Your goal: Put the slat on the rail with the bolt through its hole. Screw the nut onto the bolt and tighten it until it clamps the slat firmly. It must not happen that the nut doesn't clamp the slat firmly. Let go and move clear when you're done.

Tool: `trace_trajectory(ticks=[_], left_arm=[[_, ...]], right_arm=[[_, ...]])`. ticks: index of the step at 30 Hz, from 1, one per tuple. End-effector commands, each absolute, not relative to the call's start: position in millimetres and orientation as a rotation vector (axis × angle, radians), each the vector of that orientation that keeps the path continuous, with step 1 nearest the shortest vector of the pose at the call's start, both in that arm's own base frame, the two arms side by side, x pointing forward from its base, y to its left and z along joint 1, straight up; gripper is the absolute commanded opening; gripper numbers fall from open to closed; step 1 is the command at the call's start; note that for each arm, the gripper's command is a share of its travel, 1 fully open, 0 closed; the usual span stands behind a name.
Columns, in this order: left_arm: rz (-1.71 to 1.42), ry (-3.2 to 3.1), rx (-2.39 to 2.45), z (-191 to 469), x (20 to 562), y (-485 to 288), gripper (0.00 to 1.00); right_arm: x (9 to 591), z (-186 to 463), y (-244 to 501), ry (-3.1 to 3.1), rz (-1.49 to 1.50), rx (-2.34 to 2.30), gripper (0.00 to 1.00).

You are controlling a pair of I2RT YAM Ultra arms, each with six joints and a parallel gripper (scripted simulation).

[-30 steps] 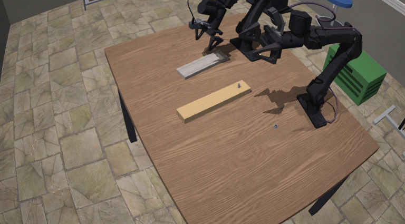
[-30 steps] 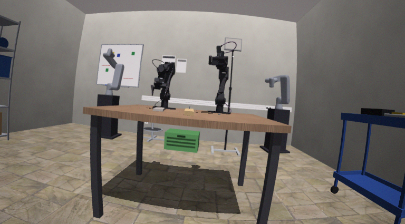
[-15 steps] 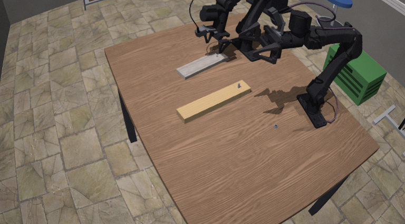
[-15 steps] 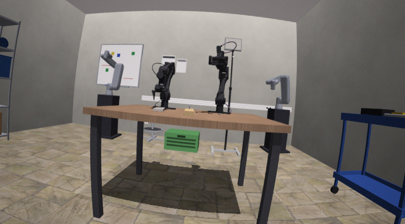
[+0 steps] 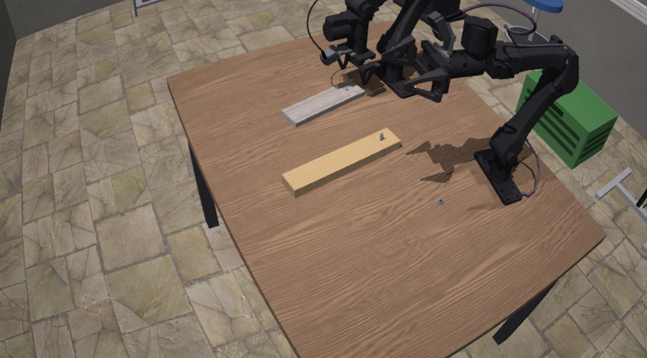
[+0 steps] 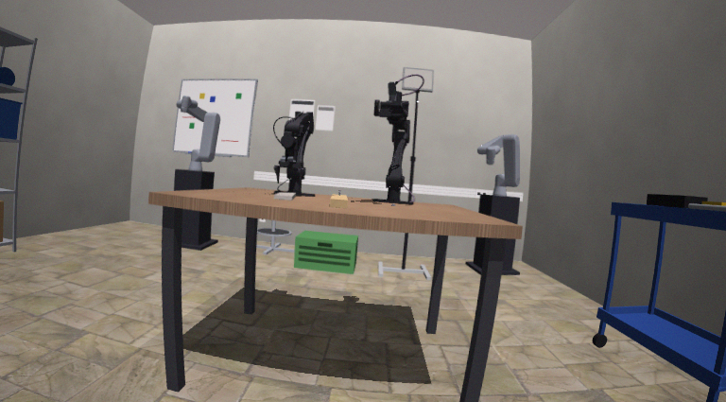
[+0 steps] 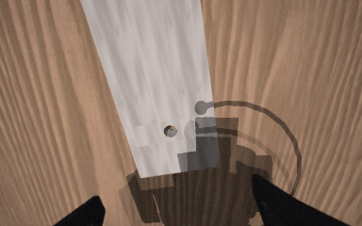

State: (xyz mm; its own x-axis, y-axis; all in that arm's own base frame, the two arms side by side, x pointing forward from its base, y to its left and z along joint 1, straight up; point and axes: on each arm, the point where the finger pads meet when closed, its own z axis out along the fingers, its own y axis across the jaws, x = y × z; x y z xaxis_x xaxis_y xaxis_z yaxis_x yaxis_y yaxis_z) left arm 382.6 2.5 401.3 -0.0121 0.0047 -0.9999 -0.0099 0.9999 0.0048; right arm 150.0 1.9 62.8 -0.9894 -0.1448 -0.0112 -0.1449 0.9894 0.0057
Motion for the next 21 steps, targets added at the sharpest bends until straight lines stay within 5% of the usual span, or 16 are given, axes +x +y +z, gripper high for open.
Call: trace_trajectory(ticks=[1, 21], left_arm=[[0.000, 1.558, 0.000, 411.9, 380.6, 1.0, 1.00], [0.000, 1.558, 0.000, 411.9, 380.6, 1.0, 1.00]], right_arm=[[145.7, 57.8, 2.9, 3.145, 0.001, -0.257, 1.00], [148.8, 50.6, 3.0, 3.135, 0.000, -0.256, 1.00]])
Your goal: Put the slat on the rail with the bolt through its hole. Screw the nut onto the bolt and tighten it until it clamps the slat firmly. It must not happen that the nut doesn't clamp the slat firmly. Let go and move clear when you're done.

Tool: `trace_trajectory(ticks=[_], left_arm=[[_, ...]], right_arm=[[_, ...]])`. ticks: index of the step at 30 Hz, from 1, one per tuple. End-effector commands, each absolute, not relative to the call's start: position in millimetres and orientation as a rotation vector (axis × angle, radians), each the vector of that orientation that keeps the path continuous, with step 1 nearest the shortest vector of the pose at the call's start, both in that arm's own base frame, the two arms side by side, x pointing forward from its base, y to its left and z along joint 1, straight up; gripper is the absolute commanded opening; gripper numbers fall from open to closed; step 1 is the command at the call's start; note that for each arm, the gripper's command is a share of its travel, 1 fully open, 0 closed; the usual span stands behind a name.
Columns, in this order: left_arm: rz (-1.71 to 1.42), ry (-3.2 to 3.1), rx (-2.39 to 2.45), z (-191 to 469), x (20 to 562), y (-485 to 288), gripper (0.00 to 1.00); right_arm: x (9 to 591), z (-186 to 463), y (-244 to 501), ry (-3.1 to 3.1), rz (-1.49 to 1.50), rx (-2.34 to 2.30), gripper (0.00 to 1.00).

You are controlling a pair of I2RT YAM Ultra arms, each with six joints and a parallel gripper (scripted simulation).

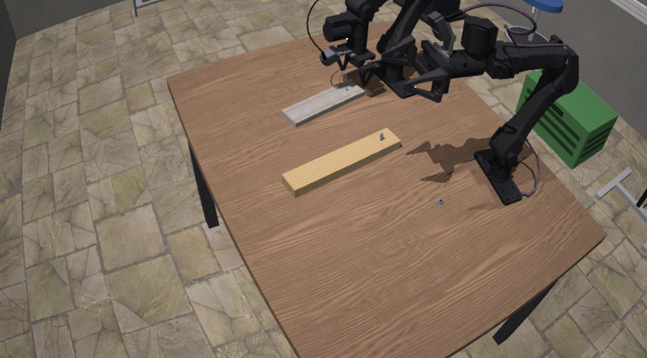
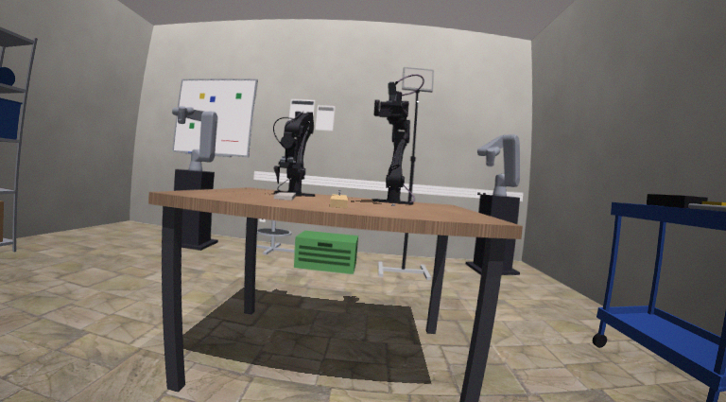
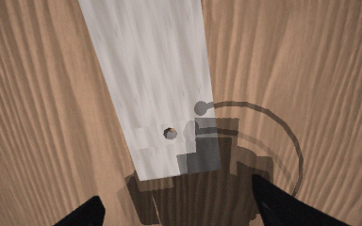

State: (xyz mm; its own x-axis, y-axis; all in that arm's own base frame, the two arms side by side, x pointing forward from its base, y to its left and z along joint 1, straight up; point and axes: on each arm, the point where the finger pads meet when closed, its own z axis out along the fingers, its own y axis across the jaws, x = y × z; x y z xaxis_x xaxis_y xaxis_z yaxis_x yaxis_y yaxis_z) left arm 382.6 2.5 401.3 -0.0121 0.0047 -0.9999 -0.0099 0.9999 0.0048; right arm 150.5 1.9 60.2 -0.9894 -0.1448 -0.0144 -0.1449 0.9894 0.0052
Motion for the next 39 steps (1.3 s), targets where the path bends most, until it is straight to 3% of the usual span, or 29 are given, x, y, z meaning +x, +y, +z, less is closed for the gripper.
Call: trace_trajectory(ticks=[1, 39], left_arm=[[0.000, 1.558, 0.000, 412, 381, 1, 1.00], [0.000, 1.558, 0.000, 412, 381, 1, 1.00]], right_arm=[[149, 49, 3, 3.135, 0.000, -0.256, 1.00], [148, 8, 3, 3.132, 0.000, -0.256, 1.00]])
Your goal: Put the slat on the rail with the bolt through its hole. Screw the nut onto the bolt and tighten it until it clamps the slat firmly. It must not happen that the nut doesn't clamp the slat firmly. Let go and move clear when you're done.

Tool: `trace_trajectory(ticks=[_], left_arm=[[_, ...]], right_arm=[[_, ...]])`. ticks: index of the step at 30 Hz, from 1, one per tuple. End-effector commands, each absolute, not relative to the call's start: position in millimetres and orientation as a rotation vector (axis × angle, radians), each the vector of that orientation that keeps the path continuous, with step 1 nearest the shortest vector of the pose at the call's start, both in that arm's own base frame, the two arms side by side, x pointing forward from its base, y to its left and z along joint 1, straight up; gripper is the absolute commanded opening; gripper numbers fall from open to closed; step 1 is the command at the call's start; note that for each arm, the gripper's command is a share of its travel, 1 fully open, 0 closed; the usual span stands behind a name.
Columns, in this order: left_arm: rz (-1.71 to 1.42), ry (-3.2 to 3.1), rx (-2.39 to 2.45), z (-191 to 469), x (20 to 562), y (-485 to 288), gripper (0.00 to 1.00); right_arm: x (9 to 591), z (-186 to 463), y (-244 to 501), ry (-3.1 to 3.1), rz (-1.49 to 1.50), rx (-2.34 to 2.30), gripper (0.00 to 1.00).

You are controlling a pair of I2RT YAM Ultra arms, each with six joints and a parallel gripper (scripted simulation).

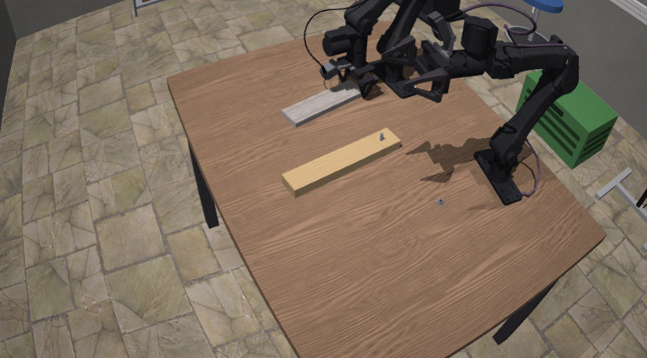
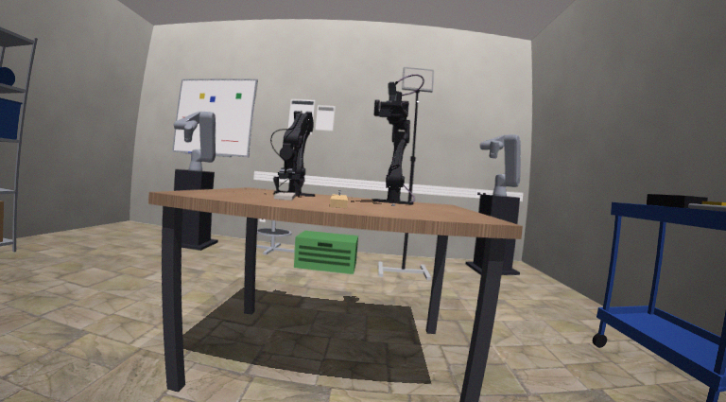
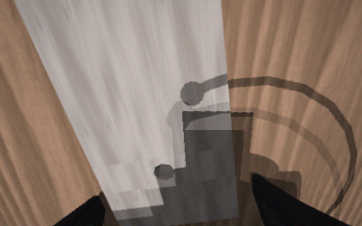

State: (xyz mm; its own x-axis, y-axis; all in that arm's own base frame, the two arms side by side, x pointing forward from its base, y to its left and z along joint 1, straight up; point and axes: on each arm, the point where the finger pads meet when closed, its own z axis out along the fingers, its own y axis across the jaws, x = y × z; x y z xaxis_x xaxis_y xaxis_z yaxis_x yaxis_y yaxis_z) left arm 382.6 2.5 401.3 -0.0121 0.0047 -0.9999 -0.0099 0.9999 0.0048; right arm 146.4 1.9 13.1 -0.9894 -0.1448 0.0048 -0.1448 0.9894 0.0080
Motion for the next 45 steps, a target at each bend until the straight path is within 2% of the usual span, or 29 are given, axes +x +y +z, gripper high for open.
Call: trace_trajectory(ticks=[1, 22, 24, 27, 45], left_arm=[[0.000, 1.558, 0.000, 411.9, 380.6, 1.0, 1.00], [0.000, 1.558, 0.000, 411.9, 380.6, 1.0, 1.00], [0.000, 1.558, 0.000, 411.9, 380.6, 1.0, 1.00], [0.000, 1.558, 0.000, 411.9, 380.6, 1.0, 1.00], [0.000, 1.558, 0.000, 411.9, 380.6, 1.0, 1.00]], right_arm=[[147.9, 7.9, 2.9, -3.130, 0.000, 0.256, 1.00], [149.7, 11.6, 2.0, -3.139, 0.001, 0.245, 1.00], [150.7, 12.6, 2.0, -3.143, -0.005, 0.237, 0.77], [151.7, 13.6, 1.9, -3.148, -0.010, 0.229, 0.73], [151.7, 13.6, 1.9, -3.148, -0.010, 0.229, 0.72]])
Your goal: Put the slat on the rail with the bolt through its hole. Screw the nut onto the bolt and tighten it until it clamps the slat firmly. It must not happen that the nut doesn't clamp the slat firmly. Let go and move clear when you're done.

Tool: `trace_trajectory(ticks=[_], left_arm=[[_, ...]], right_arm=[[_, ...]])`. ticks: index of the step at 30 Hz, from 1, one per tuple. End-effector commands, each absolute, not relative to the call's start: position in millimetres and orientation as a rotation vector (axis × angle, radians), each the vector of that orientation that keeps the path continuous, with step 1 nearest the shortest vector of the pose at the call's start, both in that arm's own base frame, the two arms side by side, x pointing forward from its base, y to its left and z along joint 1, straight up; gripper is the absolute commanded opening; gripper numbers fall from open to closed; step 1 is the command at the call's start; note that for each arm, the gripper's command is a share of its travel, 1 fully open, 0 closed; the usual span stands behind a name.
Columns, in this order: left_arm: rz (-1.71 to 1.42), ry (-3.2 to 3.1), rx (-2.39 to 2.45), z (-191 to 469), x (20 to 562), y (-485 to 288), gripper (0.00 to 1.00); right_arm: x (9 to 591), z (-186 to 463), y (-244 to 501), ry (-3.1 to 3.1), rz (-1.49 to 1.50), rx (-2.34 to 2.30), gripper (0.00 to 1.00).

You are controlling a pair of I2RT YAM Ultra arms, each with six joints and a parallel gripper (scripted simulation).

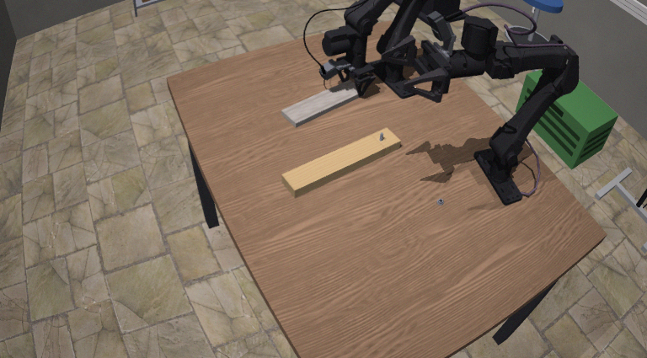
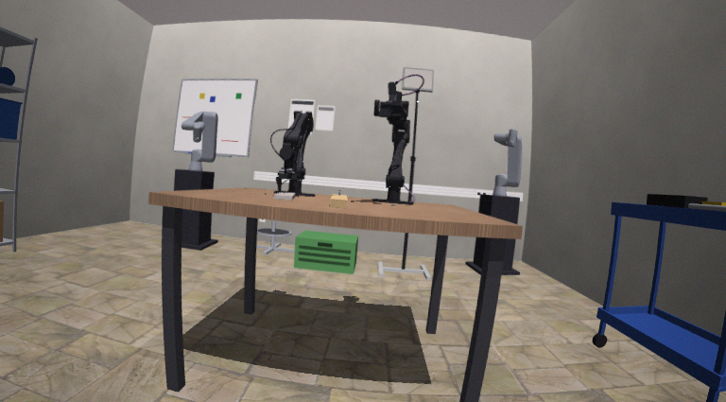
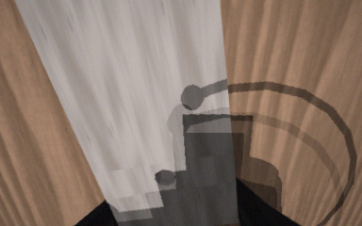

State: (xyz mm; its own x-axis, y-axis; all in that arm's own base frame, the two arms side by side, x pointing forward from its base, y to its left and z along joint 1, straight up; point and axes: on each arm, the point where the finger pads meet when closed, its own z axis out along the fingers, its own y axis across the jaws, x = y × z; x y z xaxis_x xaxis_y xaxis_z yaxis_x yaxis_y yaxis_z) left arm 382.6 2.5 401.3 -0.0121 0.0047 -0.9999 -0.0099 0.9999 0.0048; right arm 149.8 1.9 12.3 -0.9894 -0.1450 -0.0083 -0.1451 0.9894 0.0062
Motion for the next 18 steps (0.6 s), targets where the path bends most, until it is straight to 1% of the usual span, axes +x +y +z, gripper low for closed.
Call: trace_trajectory(ticks=[1, 18], left_arm=[[0.000, 1.558, 0.000, 412, 381, 1, 1.00], [0.000, 1.558, 0.000, 412, 381, 1, 1.00]], right_arm=[[152, 14, 2, 3.118, 0.010, -0.227, 0.72], [153, 29, 2, 3.120, 0.007, -0.231, 0.72]])
